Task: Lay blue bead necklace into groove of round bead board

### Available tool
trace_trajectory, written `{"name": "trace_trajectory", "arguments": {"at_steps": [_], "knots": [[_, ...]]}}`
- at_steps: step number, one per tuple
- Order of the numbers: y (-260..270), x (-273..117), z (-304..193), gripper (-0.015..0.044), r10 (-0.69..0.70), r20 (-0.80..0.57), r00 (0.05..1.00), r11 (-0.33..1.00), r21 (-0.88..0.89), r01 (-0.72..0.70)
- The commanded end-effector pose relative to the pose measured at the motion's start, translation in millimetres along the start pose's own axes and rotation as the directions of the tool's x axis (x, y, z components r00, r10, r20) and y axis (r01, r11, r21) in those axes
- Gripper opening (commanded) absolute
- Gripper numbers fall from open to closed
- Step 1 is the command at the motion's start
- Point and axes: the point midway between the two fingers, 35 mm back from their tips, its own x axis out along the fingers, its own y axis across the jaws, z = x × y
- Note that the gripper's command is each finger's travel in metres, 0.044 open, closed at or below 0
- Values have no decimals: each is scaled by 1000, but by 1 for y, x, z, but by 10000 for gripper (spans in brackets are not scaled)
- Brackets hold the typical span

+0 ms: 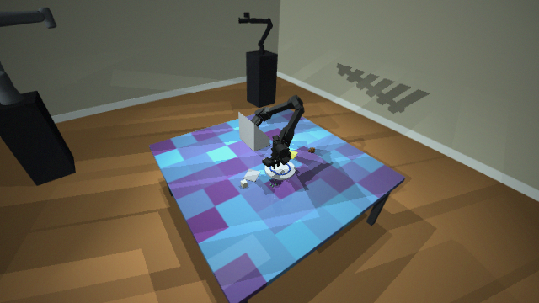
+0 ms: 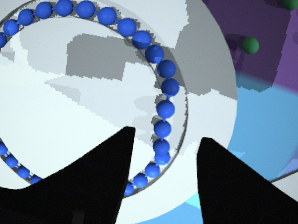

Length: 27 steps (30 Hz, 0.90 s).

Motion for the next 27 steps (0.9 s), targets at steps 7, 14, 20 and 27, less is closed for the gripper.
{"name": "trace_trajectory", "arguments": {"at_steps": [7, 14, 20, 27], "knots": [[0, 7, 2, 120, -6, 6, 1000, 1000, 4, 6], [-1, 15, 1, 120, -5, 4, 1000, 1000, 7, 5], [-1, 25, 0, 120, -4, 1, 1000, 1000, 10, 4], [0, 36, -1, 120, -3, -3, 1000, 1000, 14, 3]]}}
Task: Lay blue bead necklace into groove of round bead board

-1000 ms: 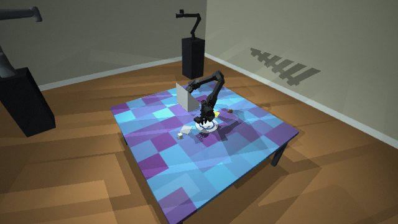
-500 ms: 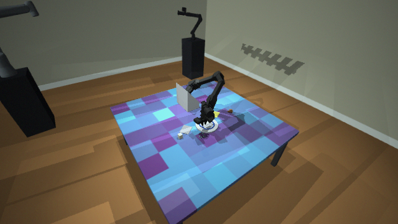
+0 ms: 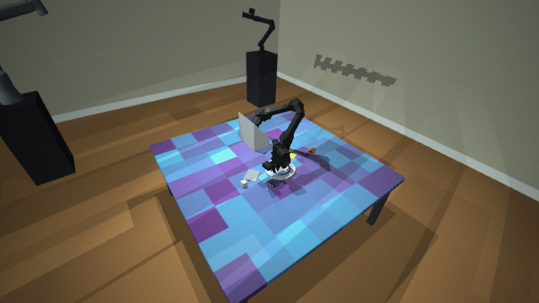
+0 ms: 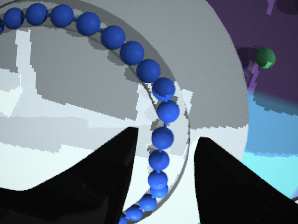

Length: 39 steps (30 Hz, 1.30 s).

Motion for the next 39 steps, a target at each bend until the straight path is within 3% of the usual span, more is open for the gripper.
{"name": "trace_trajectory", "arguments": {"at_steps": [1, 8, 13, 39], "knots": [[1, 10, -3, 120, 8, -8, 1000, 1000, 11, -8], [1, 12, -3, 120, 8, -8, 1000, 1000, 12, -8], [0, 10, -2, 0, 2, -7, 1000, 1000, 5, -2], [0, 10, -2, 0, 2, -7, 1000, 1000, 5, -2]]}}
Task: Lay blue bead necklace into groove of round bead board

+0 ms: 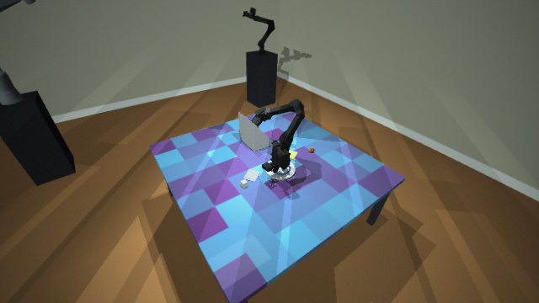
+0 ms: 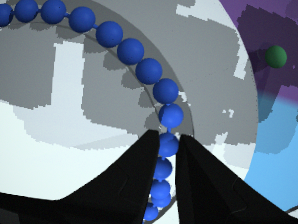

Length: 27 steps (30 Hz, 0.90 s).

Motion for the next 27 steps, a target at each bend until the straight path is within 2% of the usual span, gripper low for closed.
{"name": "trace_trajectory", "arguments": {"at_steps": [1, 27], "knots": [[0, 0, 0, 0, 0, 0, 1000, 1000, -1, 0], [-6, 3, -1, 0, 6, -2, 1000, 1000, 6, -6]]}}
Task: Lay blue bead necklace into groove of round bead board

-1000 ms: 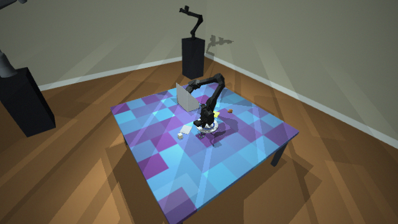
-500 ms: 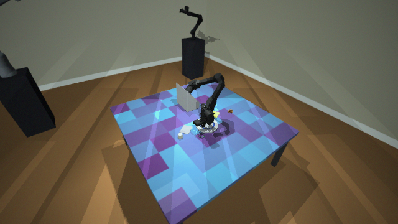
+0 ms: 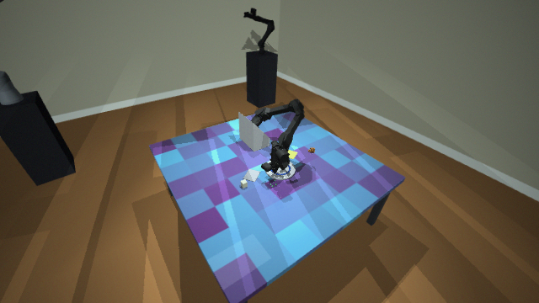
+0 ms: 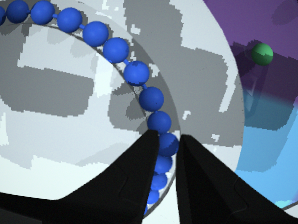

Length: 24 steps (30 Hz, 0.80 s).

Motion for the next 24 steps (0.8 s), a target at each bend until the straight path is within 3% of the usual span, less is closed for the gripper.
{"name": "trace_trajectory", "arguments": {"at_steps": [1, 2, 19, 24], "knots": [[0, 5, -1, 0, 5, -5, 1000, 1000, 6, -5], [0, 5, -1, 0, 5, -5, 1000, 1000, 6, -5], [0, 0, -1, 440, 1, -3, 1000, 1000, 7, -1], [0, -4, -1, 440, 4, -4, 1000, 1000, 6, -4]]}}
